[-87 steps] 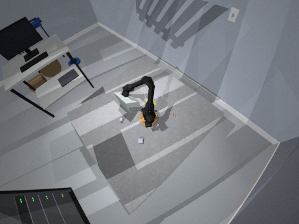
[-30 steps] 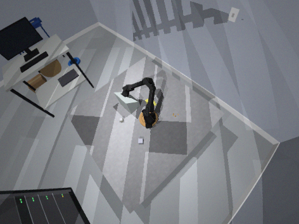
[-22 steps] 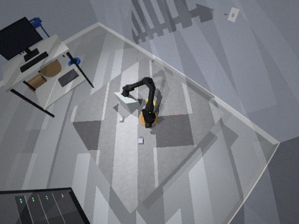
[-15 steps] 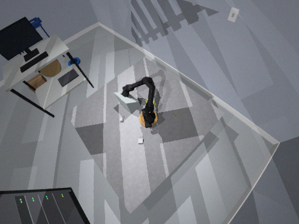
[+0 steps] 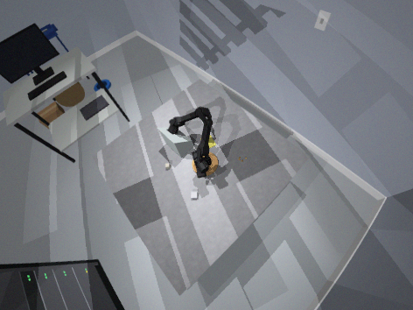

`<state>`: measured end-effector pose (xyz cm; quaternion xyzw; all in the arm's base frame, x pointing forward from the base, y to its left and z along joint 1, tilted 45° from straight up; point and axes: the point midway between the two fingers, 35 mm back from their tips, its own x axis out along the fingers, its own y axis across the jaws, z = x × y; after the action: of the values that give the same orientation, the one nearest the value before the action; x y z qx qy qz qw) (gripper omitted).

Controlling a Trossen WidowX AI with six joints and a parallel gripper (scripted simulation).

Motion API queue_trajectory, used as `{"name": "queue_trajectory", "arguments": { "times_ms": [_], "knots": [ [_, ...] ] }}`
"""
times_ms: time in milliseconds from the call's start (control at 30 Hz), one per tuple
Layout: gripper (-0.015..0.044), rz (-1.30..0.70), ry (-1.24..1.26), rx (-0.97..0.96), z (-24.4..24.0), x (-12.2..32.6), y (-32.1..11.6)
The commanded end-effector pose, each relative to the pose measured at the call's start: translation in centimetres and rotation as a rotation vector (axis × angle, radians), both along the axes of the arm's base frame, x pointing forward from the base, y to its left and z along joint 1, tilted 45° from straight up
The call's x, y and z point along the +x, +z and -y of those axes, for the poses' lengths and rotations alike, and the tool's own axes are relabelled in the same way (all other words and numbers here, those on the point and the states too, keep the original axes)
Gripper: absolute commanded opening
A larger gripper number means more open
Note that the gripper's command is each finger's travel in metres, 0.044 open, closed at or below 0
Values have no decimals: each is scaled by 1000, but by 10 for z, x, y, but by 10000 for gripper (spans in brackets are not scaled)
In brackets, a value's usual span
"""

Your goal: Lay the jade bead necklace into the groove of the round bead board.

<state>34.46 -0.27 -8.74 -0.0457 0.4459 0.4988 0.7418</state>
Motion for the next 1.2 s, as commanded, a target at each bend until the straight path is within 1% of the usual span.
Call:
{"name": "queue_trajectory", "arguments": {
  "times_ms": [0,300,633,1167],
  "knots": [
    [0,-3,5,-4,2,-6,-4],
    [0,-3,5,-4,2,-6,-5],
    [0,-3,5,-3,-9,-4,-15],
    [0,-3,5,-3,-9,-4,-16]
  ]
}}
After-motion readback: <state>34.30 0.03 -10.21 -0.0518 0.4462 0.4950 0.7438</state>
